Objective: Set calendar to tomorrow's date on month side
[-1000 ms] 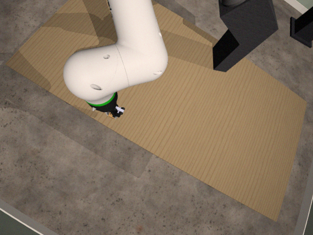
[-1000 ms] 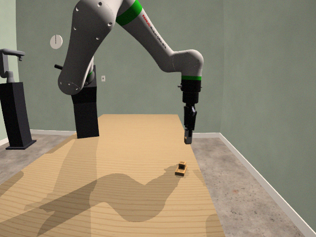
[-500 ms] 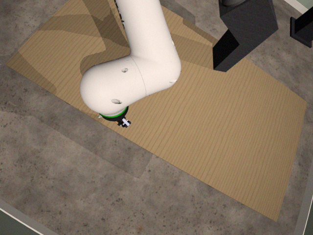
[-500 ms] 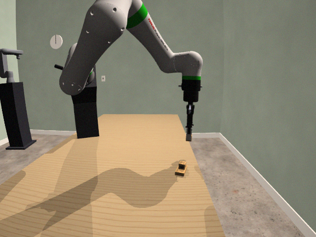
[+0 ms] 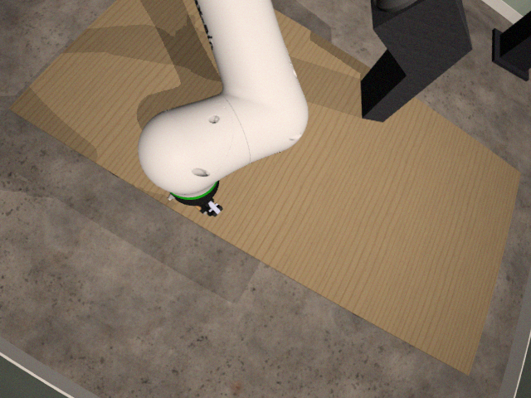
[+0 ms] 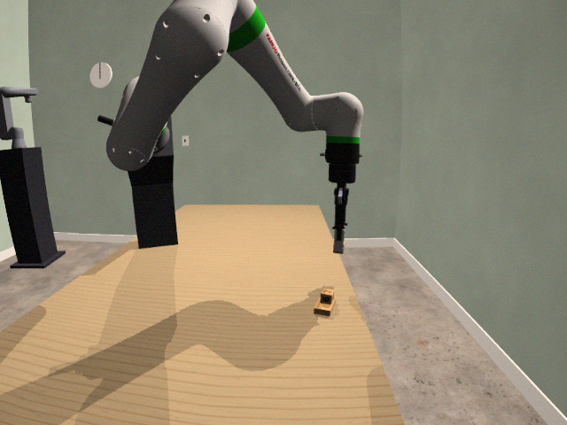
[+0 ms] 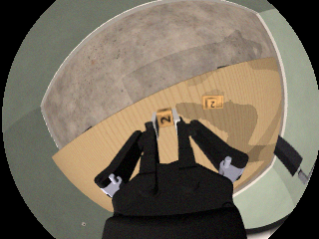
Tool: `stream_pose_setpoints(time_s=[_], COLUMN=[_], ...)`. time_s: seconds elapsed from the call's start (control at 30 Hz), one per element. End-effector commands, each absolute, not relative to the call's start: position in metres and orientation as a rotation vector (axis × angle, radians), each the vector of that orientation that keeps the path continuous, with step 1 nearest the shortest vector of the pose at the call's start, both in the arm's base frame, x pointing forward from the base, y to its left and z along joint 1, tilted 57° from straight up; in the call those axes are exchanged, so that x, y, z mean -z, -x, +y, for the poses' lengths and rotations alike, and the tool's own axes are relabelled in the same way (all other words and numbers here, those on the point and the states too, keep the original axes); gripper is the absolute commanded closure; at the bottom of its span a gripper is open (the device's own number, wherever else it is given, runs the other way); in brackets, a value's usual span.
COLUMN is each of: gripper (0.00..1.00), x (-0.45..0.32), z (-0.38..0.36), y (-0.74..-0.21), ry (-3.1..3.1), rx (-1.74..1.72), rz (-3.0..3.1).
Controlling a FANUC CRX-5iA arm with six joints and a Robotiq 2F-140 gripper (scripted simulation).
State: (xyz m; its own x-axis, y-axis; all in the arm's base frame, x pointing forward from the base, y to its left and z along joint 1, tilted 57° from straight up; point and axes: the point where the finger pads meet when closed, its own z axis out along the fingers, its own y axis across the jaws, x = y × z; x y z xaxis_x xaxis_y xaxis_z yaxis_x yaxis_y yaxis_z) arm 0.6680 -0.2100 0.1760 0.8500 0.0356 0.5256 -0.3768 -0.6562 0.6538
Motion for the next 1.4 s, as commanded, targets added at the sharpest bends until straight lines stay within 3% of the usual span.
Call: stream_pose_setpoints(time_s=[0.0, 0.83, 1.37], gripper=[0.76, 0.76, 0.76], x=[-0.175, -0.126, -0.123], z=[-0.212, -0.277, -0.281], y=[-0.669, -0.701, -0.703], ry=[-2.206, -2.206, -2.206], rx=[-0.647, -0.647, -0.647], rz=[-0.247, -0.247, -0.247])
